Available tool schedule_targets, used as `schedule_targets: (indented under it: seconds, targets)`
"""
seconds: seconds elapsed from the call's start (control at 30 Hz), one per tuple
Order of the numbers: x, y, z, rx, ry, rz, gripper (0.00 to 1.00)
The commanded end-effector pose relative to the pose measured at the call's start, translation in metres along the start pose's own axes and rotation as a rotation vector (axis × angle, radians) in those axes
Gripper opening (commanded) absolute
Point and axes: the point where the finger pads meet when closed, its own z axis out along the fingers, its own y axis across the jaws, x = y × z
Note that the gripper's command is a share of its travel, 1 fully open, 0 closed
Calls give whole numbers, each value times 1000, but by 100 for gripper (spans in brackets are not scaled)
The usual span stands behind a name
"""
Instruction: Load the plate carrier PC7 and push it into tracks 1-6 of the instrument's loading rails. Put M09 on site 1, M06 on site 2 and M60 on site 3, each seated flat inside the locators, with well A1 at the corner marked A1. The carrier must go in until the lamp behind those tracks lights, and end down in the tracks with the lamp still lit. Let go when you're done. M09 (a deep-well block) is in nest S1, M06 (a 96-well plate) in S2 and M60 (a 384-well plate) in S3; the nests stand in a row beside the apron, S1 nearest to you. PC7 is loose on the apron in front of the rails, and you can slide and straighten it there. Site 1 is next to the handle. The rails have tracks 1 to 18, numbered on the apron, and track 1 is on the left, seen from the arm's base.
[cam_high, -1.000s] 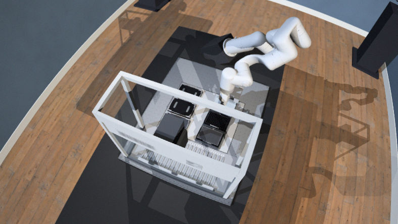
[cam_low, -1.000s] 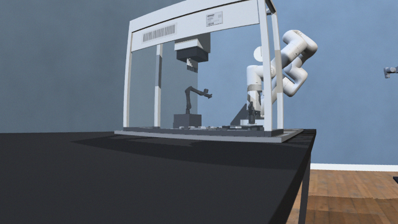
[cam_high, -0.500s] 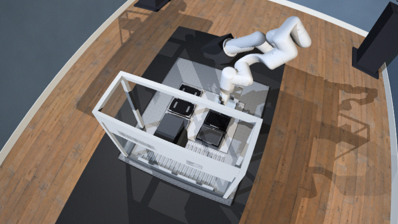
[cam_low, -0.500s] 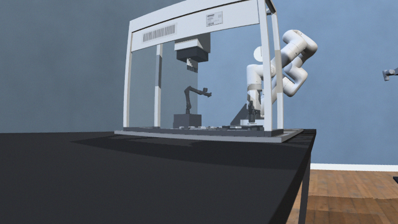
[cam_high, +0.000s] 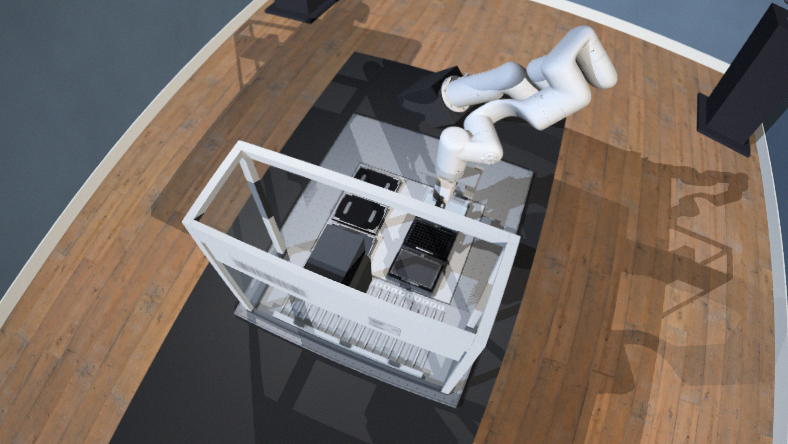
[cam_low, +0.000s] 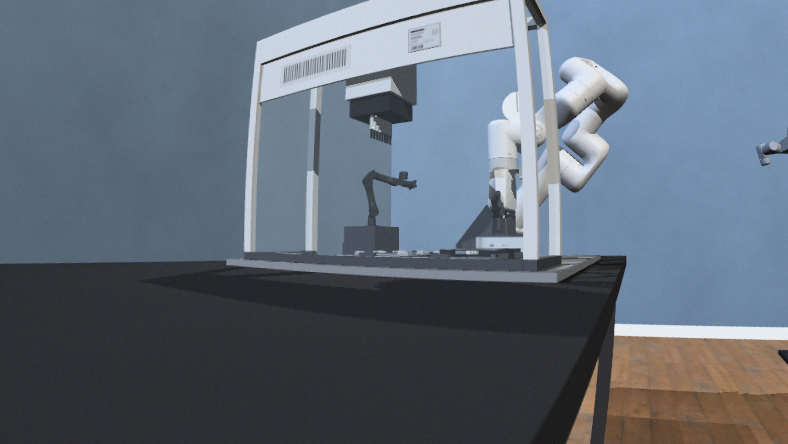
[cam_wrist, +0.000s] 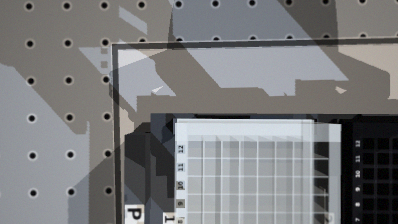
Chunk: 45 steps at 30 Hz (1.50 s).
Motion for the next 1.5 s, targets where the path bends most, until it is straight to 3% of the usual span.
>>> schedule_targets:
  seconds: [0.0, 1.47]
  targets:
    - [0, 1, -7, -4, -1, 0, 100]
    - [0, 1, -71, -4, -1, 0, 100]
